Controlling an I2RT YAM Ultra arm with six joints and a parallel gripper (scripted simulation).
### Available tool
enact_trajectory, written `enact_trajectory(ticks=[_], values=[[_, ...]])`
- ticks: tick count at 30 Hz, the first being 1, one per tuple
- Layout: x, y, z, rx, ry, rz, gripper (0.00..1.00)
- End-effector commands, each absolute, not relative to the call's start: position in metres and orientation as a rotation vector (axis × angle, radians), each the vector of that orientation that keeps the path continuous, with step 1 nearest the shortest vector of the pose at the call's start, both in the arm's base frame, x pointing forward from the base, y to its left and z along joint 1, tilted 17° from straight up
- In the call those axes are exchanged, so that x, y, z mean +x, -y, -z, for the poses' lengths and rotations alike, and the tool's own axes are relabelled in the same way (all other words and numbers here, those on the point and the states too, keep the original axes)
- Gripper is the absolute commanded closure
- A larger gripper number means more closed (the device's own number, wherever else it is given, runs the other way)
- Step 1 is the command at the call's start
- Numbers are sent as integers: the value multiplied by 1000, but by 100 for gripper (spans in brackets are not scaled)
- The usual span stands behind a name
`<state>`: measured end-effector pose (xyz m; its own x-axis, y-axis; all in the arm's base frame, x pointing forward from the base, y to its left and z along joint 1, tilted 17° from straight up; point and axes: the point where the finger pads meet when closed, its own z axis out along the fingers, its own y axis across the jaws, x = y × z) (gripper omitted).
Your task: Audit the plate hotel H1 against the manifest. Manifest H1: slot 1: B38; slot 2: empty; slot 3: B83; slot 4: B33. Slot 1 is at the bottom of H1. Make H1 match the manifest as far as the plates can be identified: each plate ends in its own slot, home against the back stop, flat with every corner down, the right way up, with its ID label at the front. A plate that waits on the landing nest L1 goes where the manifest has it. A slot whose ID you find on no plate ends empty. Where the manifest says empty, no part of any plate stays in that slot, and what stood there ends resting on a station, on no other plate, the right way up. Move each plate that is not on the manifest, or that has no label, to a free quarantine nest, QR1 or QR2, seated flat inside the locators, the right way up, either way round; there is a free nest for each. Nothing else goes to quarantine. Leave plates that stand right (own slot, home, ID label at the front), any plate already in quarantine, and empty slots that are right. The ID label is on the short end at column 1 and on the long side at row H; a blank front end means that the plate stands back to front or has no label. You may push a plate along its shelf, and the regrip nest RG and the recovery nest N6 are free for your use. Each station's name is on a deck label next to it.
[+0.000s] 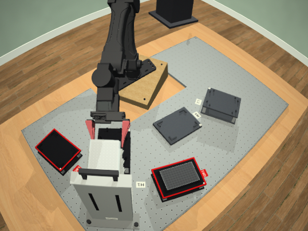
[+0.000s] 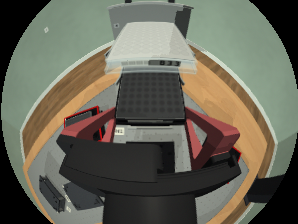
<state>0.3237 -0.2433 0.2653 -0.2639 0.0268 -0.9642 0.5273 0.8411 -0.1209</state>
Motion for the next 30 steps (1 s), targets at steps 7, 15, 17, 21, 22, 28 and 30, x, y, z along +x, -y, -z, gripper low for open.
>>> enact_trajectory(ticks=[7,15,17,21,22,28,30], values=[[325,244,-265,425,-1791,505,0],[325,244,-265,425,-1791,505,0],[325,244,-265,425,-1791,505,0],[325,244,-265,425,-1791,505,0],[325,244,-265,425,-1791,505,0],[325,244,-265,425,-1791,505,0],[325,244,-265,425,-1791,505,0]])
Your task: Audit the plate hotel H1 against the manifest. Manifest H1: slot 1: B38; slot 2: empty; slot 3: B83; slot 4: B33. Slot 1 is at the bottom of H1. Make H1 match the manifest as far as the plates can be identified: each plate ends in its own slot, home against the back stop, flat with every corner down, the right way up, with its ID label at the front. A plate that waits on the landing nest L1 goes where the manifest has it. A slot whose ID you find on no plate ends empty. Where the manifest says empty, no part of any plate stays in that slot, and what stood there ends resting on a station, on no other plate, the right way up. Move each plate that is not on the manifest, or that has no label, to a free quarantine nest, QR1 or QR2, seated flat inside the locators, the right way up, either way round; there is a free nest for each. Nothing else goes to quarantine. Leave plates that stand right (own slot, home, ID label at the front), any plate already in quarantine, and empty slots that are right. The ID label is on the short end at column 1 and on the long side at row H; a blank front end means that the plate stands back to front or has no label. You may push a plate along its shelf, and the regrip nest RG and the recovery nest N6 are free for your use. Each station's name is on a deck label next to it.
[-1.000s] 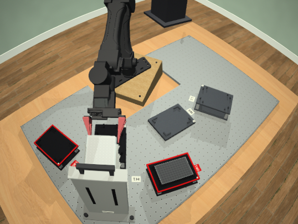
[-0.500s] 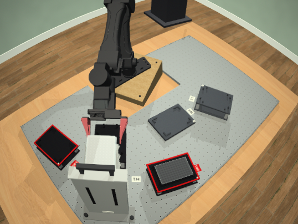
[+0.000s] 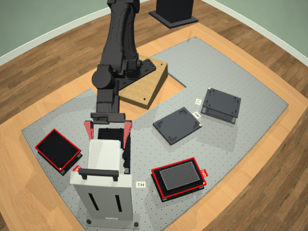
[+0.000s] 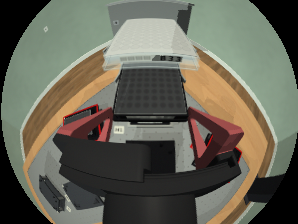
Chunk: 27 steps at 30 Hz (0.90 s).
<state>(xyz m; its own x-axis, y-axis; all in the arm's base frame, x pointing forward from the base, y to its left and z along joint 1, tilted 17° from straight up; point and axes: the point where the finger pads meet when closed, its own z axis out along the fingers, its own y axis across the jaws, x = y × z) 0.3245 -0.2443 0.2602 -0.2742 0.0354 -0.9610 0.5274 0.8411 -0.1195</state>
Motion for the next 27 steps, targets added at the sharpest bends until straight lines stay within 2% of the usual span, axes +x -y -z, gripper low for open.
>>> enact_trajectory(ticks=[1,27], values=[[325,244,-265,425,-1791,505,0],[305,231,-267,425,-1791,505,0]])
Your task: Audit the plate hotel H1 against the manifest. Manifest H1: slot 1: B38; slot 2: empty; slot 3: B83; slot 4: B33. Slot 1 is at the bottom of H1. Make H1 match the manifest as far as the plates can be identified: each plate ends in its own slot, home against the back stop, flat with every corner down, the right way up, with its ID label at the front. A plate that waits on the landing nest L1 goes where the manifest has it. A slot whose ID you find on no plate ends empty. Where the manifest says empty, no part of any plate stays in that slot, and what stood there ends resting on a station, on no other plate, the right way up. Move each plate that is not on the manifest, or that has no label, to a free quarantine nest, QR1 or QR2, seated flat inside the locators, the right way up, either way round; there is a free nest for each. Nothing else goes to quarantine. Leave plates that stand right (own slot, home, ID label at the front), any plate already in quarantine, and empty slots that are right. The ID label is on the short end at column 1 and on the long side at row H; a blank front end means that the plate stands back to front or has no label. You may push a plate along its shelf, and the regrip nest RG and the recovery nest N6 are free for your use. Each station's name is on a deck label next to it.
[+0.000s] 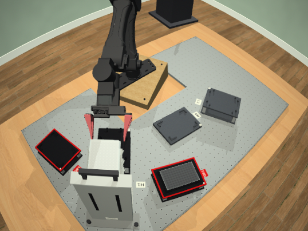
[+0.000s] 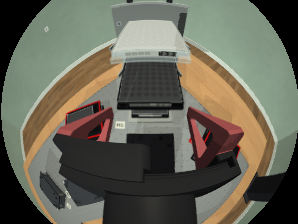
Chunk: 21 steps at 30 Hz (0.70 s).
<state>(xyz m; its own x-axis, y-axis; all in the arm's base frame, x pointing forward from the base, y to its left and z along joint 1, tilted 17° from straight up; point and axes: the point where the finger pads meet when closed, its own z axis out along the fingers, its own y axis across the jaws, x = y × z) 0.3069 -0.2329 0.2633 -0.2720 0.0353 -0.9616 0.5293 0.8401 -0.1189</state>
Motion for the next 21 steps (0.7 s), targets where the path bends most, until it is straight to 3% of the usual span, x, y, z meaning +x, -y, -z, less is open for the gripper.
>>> enact_trajectory(ticks=[1,21], values=[[304,231,-267,425,-1792,505,0],[279,216,-259,425,-1792,505,0]])
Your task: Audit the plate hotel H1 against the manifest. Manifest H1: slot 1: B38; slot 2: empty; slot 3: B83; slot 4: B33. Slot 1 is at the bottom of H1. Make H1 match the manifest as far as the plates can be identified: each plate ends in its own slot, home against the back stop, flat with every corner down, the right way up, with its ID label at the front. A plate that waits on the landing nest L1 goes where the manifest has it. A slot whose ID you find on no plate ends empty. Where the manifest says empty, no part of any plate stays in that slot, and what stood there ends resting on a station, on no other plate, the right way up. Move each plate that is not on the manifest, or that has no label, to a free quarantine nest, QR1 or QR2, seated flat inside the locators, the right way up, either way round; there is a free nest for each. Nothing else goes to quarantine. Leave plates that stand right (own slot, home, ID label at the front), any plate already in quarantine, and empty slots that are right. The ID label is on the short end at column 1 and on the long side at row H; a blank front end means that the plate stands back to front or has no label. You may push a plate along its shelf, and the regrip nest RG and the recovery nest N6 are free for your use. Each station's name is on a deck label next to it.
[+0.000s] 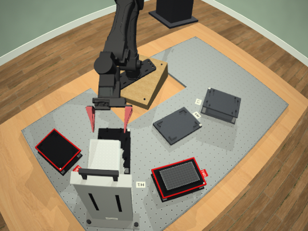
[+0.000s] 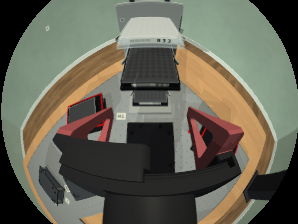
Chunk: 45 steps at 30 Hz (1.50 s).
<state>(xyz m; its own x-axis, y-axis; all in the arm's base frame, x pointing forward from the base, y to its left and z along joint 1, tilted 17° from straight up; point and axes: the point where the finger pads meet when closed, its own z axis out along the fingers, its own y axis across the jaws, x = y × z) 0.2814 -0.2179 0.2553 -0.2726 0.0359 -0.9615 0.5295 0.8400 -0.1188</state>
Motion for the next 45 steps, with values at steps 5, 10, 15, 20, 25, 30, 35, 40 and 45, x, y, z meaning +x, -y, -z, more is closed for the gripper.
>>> enact_trajectory(ticks=[5,10,15,20,25,30,35,40,45], values=[[272,212,-257,425,-1793,505,0],[265,208,-255,425,-1793,505,0],[261,205,-254,425,-1793,505,0],[254,201,-252,425,-1793,505,0],[250,200,-247,425,-1793,505,100],[250,200,-247,425,-1793,505,100],[250,200,-247,425,-1793,505,100],[250,200,-247,425,-1793,505,100],[250,200,-247,425,-1793,505,100]])
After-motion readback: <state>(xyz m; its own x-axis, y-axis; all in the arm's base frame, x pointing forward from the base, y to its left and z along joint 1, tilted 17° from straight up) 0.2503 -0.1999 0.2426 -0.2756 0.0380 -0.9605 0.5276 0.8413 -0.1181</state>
